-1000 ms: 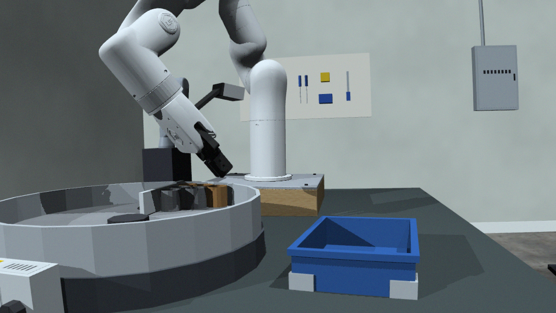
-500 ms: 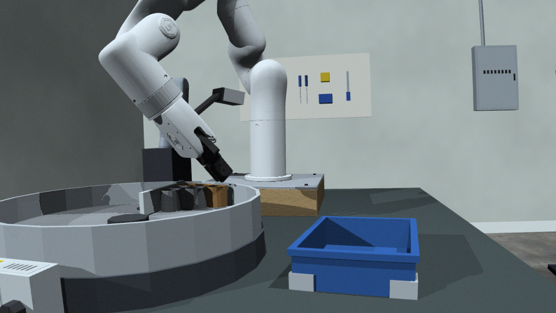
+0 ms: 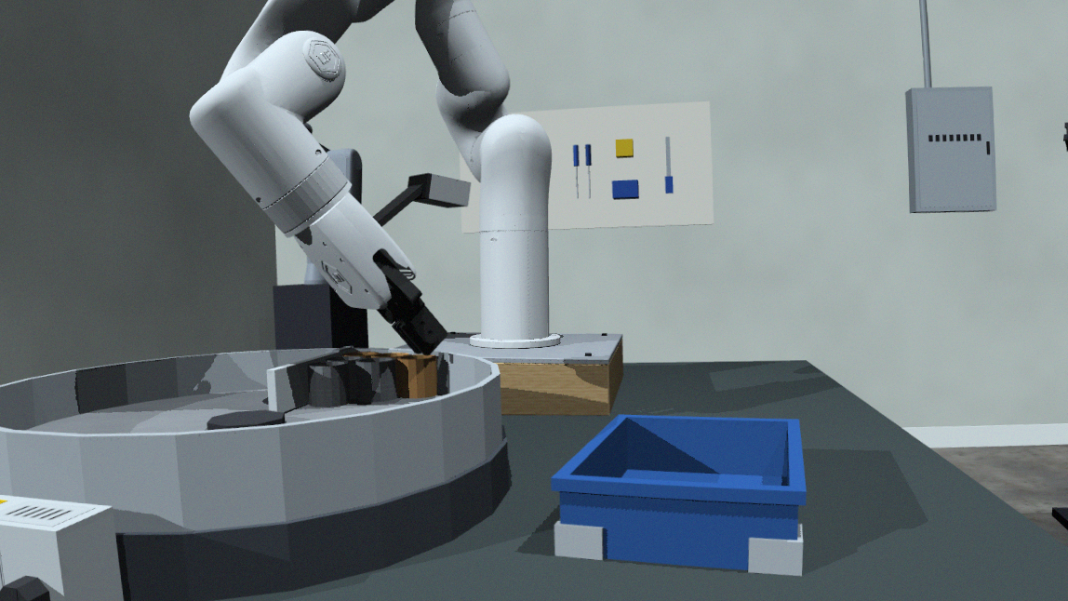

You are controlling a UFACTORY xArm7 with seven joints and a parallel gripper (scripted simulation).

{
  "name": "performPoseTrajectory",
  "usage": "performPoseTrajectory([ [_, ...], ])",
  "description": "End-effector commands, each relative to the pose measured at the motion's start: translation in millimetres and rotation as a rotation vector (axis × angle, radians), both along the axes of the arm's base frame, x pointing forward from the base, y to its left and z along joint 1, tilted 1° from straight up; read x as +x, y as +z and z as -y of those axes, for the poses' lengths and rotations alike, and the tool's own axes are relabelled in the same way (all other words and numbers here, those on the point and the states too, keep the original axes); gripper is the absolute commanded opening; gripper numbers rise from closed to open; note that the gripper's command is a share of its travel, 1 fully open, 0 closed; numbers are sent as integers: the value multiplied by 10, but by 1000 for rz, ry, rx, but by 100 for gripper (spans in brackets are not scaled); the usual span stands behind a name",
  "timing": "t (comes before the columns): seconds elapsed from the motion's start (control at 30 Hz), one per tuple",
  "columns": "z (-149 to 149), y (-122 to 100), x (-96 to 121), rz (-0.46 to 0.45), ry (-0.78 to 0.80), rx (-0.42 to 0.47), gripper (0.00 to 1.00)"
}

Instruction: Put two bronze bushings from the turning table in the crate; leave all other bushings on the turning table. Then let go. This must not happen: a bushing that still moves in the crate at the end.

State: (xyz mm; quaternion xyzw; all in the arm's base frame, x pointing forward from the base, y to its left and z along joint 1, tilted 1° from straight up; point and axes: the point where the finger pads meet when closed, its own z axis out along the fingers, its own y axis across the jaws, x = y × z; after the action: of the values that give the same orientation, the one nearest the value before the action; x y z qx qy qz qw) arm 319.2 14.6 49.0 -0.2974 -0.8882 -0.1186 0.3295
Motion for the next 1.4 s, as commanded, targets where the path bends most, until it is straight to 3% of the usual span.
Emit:
performPoseTrajectory([
  [0.0,2,6,11,3,0,-1,10],
  [0.83,-1,-112,12,3,0,-1,10],
  [0.87,-1,-112,12,3,0,-1,0],
  [1.37,-1,-112,12,3,0,-1,0],
])
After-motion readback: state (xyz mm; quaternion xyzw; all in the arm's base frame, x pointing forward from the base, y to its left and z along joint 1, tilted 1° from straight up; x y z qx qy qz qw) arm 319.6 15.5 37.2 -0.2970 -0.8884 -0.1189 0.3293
